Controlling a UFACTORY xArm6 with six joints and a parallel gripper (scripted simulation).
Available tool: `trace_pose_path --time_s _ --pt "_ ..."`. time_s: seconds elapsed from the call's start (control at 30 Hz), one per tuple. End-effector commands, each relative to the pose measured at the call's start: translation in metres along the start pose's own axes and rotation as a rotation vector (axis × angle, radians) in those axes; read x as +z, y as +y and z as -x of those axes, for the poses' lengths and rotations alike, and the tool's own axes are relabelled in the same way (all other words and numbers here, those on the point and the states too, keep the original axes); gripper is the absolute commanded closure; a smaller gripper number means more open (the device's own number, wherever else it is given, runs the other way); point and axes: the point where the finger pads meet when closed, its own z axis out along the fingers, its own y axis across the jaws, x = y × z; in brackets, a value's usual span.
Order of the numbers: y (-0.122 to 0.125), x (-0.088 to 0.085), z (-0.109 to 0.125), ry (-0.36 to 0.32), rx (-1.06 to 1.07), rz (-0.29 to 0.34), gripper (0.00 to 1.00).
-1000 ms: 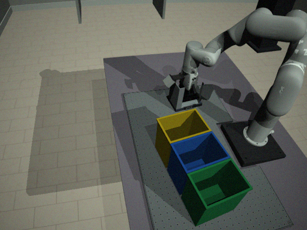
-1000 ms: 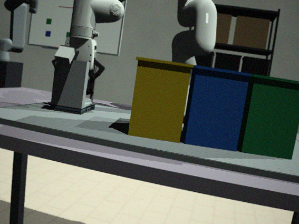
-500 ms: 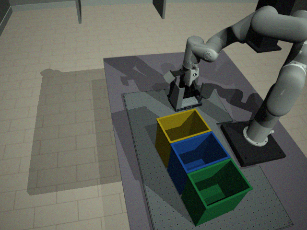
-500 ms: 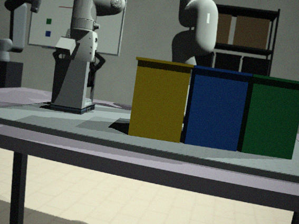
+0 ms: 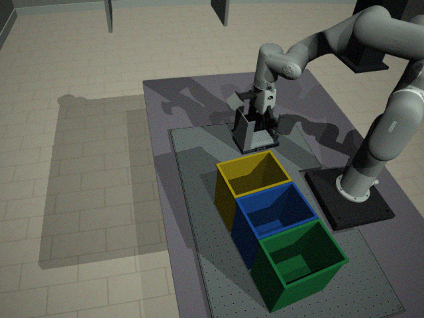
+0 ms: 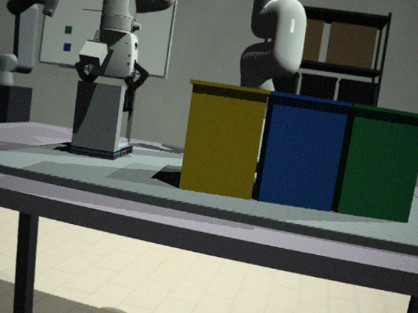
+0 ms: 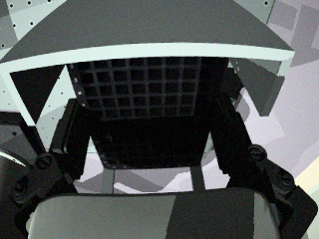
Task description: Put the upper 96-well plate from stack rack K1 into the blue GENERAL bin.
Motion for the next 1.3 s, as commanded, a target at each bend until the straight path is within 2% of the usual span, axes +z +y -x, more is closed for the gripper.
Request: trace_pose_path --time_s 0.0,1.27 --pt "0.001 -0.004 -0.001 0.003 0.0 0.003 1.0" --pt "0.001 -0.061 -0.001 0.003 0.0 0.003 1.0"
